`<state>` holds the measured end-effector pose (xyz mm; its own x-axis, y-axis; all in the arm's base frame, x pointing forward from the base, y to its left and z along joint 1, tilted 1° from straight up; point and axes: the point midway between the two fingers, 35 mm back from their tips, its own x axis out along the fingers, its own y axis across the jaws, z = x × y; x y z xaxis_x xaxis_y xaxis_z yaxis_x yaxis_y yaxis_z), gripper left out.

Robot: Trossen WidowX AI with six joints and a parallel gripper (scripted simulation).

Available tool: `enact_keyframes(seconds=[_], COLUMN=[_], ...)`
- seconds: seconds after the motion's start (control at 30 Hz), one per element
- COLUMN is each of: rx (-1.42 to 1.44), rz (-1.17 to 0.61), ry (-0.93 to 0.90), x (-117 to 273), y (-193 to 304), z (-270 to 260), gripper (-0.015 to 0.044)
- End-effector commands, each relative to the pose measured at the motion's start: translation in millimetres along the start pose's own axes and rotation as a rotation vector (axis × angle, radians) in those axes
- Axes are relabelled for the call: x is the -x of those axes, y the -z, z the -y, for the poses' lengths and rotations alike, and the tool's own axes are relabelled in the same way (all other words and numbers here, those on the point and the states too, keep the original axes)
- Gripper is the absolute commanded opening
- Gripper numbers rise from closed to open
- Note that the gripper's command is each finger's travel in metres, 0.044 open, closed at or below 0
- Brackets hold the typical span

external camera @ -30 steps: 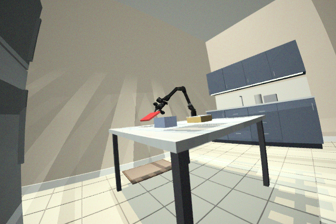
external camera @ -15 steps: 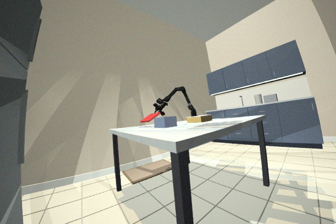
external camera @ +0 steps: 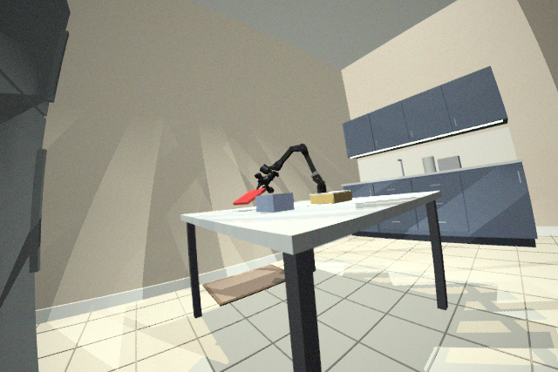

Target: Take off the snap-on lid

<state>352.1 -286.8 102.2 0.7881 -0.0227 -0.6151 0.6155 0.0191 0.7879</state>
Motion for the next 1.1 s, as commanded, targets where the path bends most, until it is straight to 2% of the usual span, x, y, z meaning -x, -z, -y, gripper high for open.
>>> enact_keyframes(seconds=[0.0, 1.07], rx=[-0.004, -0.004], rz=[-0.004, -0.004], ry=[-0.002, -0.002], x=[-3, -20], y=[1, 1], z=[4, 24], gripper=[0.0000, 0.0000])
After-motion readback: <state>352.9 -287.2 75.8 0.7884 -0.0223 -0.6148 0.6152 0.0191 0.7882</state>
